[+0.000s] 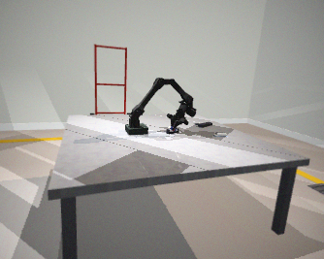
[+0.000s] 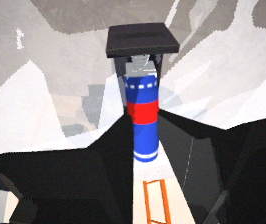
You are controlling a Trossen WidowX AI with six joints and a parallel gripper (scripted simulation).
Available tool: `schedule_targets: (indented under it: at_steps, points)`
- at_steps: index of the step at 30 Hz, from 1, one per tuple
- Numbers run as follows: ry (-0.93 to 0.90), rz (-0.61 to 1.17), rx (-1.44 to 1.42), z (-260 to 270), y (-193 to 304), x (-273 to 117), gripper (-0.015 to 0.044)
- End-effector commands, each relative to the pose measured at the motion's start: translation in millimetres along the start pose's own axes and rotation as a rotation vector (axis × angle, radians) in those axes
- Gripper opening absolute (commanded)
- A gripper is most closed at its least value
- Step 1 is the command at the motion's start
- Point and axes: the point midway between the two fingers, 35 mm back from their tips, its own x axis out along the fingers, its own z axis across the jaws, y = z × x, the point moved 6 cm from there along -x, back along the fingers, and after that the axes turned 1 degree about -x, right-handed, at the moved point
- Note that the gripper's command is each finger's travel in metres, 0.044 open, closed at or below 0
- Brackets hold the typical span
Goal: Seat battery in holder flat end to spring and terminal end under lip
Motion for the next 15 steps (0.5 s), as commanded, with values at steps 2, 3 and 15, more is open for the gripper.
schedule_targets:
  at_steps: [2,3,15]
  points:
    - [-0.003,-0.006,0.006,-0.2,-4.7,-2.0,0.0063]
    - [-0.003,-0.006,0.006,-0.2,-5.3,-2.3,0.0063]
    - [-0.005,-0.003,0.006,-0.4,-11.8,-5.9,0.0063]
